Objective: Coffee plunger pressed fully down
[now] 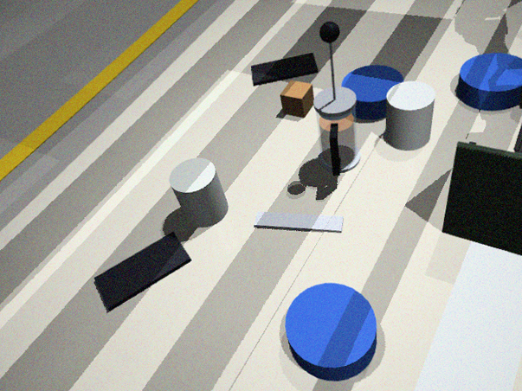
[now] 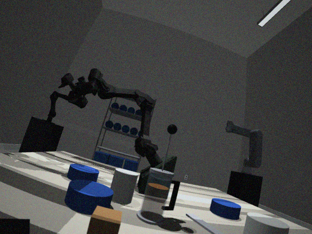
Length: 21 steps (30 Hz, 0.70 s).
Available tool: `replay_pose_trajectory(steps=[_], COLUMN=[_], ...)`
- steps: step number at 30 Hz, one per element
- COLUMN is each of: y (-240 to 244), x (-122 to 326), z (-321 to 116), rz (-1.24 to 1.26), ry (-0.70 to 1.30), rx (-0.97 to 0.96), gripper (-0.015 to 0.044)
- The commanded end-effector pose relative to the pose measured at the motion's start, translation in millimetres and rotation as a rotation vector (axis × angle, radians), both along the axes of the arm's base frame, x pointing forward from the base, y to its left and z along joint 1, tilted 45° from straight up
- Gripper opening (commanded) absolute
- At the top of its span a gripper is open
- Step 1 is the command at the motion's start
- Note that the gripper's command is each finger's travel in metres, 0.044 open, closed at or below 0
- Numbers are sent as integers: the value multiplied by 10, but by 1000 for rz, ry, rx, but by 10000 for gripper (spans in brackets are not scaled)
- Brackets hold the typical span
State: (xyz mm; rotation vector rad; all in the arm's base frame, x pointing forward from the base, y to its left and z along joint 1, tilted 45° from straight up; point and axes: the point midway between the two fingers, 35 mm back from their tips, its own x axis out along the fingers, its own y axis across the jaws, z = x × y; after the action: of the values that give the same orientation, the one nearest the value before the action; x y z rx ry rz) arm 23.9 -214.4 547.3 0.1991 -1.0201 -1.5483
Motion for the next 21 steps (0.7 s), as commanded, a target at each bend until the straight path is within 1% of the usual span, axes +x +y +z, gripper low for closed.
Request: replay_pose_trajectory(steps=[1, 7, 11, 13, 18, 21], y=[-178, -44, 222, 357, 905, 1285], x=[662, 1561, 2077, 2243, 2701, 2886], z=[-374, -882, -1246, -1364, -1806, -2075], rz=[162, 384, 509, 551, 695, 770], ry=[114, 313, 473, 537, 753, 893], rx=[143, 281, 349, 355, 381, 376], gripper=[440, 440, 440, 440, 440, 440])
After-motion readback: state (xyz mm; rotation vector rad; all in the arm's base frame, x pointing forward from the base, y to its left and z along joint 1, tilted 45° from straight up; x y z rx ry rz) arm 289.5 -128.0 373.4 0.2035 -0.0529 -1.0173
